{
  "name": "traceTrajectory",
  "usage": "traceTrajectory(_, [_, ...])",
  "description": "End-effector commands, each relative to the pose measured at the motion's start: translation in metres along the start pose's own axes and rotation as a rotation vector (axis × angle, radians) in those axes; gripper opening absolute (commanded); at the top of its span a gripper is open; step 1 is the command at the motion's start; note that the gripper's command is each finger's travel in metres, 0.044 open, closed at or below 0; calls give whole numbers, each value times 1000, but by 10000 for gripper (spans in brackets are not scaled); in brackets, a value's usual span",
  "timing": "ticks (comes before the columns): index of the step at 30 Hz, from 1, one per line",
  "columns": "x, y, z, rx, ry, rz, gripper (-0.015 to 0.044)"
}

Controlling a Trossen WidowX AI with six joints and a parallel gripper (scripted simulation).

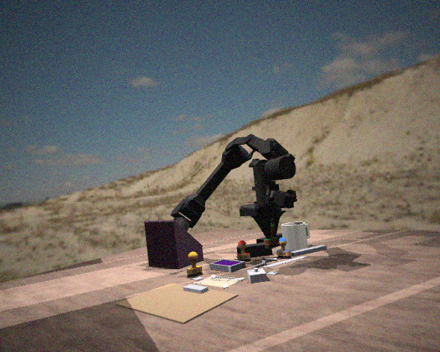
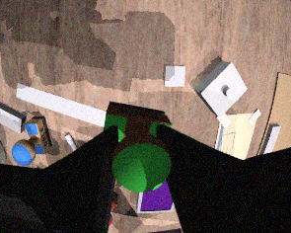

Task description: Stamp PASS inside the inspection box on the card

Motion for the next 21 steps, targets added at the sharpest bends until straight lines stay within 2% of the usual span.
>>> traceTrajectory(1, [0, 3, 0, 3, 4, 0, 0])
traceTrajectory(12, [1, 8, 0, 3, 4, 0, 0])
traceTrajectory(21, [32, 13, -16, 9, 2, 0, 0])
Point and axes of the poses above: the point midway between the two fingers, 35 mm back from their tips, its own y axis back along the fingers, its own z axis across the jaws, x = y × z, the point moved 1 cm from there along y, back along the fingers, and after that the axes turned 3 degrees about -y, right-handed, at the moved point
